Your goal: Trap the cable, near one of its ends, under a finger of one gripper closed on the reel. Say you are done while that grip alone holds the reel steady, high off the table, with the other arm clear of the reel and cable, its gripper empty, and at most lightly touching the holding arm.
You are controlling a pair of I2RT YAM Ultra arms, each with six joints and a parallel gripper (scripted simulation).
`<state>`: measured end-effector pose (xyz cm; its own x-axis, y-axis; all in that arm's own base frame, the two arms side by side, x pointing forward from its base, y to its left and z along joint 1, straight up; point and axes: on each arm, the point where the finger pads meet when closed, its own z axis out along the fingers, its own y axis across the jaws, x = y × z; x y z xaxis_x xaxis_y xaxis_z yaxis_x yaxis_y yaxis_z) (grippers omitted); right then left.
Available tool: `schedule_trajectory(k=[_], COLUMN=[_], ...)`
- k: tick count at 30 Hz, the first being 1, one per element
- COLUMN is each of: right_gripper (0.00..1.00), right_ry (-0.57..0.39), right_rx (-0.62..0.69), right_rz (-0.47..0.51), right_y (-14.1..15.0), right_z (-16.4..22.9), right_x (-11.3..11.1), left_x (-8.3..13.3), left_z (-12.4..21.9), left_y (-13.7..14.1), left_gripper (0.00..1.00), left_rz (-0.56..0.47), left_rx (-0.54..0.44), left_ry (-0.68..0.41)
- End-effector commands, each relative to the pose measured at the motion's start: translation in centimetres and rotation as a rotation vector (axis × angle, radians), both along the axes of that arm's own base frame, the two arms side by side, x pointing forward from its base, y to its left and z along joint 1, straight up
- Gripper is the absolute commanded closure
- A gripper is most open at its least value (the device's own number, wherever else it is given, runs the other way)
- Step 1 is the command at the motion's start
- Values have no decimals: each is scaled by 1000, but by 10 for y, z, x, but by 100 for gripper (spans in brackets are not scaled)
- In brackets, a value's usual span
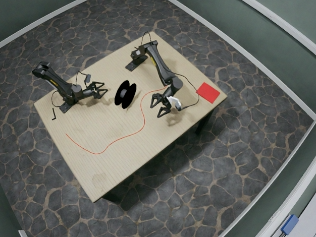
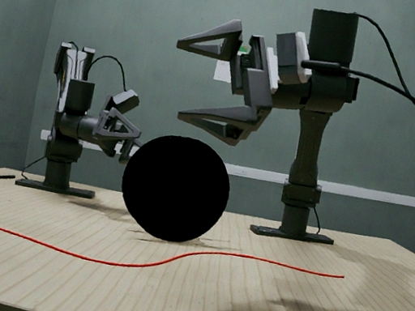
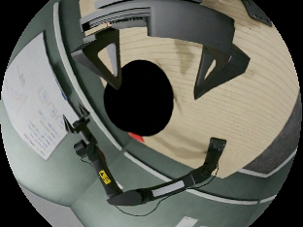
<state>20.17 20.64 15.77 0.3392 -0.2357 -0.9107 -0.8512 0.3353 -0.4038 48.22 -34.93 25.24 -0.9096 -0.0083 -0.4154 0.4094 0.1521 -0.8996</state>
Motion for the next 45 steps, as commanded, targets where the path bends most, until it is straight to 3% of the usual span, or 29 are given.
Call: schedule_trajectory(k=[1,15,24,33,45], right_gripper=[0,0,0,0,0], right_ry=[-17,16,40,55,103], right_rx=[11,10,19,37,77], right_rz=[-12,-44,-99,-161,-298], right_y=[2,2,3,2,-9], right_z=[14,24,53,92,176], right_x=[9,24,48,69,98], left_x=[-4,-3,-8,-15,-50], left_z=[22,51,86,116,199], left_y=[2,5,14,25,61], left_gripper=[0,0,0,0,0], left_rz=[9,44,106,173,325], left_rx=[-7,-5,15,48,114], left_ry=[-40,-107,-183,-252,-442])
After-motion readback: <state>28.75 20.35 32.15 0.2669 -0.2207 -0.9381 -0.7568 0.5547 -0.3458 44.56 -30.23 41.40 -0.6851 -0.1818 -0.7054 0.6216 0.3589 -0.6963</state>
